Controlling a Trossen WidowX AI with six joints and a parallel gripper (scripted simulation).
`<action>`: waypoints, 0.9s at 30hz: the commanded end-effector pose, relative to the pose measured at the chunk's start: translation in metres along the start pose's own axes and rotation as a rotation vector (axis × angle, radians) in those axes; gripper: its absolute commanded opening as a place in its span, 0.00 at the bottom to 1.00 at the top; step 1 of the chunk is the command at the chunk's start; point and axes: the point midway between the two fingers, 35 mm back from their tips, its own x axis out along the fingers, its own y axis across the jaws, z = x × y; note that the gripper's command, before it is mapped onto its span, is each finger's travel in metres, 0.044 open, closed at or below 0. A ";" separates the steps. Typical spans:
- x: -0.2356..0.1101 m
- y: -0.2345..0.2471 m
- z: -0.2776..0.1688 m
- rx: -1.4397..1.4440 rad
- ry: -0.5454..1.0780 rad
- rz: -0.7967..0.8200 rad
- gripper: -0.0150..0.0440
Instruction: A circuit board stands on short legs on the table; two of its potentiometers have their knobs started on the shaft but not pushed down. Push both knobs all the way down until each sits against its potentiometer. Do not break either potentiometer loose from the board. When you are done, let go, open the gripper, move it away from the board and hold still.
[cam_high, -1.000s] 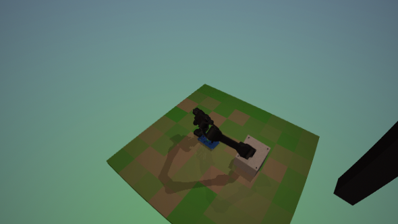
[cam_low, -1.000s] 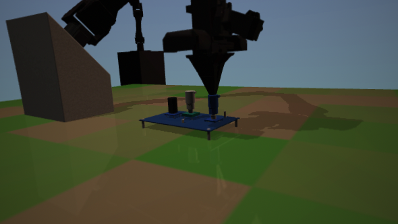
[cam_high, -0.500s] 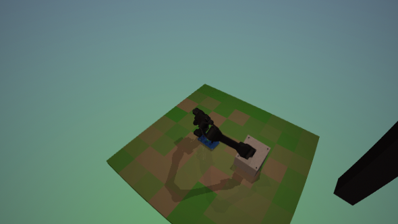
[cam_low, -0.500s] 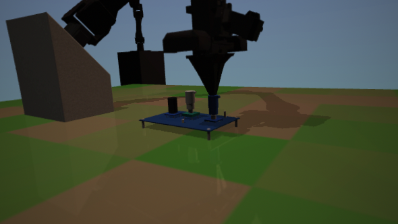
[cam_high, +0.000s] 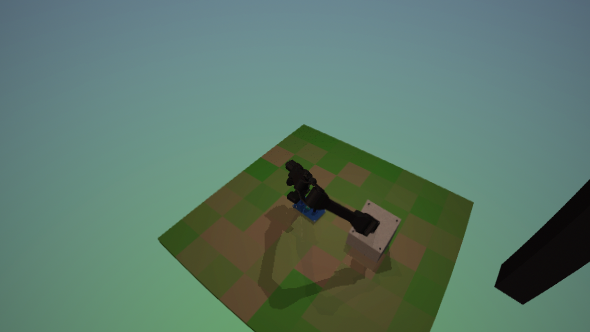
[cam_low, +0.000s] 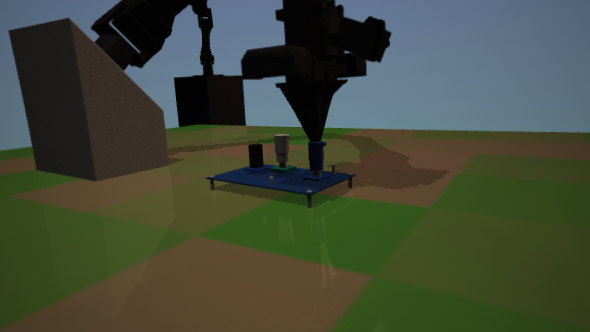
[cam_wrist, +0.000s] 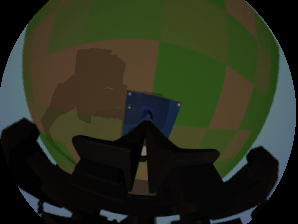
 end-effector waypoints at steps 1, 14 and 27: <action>0.021 0.004 0.001 -0.035 0.021 0.004 0.25; 0.022 0.004 0.001 -0.035 0.021 0.004 0.25; 0.014 0.003 0.002 -0.035 0.021 0.003 0.25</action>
